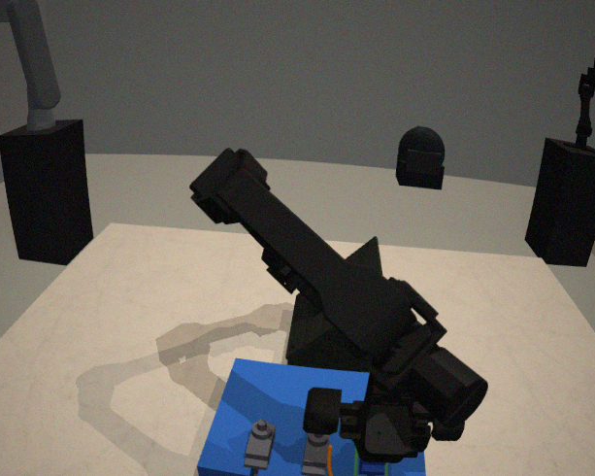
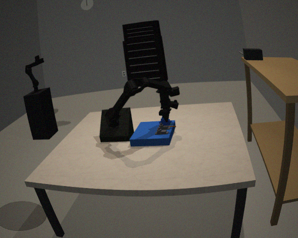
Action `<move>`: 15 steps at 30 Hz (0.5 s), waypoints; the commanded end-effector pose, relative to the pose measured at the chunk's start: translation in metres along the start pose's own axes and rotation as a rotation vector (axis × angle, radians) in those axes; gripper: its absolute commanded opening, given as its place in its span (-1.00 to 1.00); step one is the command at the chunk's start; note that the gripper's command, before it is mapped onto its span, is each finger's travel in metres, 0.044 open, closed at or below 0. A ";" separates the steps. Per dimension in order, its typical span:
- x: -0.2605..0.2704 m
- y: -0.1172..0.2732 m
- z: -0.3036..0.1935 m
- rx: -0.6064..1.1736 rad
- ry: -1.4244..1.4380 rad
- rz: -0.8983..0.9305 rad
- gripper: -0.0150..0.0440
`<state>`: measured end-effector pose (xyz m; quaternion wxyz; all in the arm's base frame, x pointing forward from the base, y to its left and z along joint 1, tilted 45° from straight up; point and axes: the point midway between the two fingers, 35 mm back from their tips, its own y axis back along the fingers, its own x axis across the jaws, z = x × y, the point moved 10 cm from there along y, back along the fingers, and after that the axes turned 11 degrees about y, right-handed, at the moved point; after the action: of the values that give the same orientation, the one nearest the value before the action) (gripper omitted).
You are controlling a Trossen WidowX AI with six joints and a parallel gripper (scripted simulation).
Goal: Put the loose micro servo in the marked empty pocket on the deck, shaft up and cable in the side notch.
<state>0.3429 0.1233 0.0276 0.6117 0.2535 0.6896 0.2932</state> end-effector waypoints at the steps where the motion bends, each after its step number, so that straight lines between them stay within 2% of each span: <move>1: 0.001 -0.004 -0.001 0.001 0.007 -0.007 -0.49; 15: 0.001 -0.013 -0.001 0.001 0.007 -0.008 -0.49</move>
<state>0.3430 0.1161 0.0205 0.6120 0.2534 0.6895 0.2930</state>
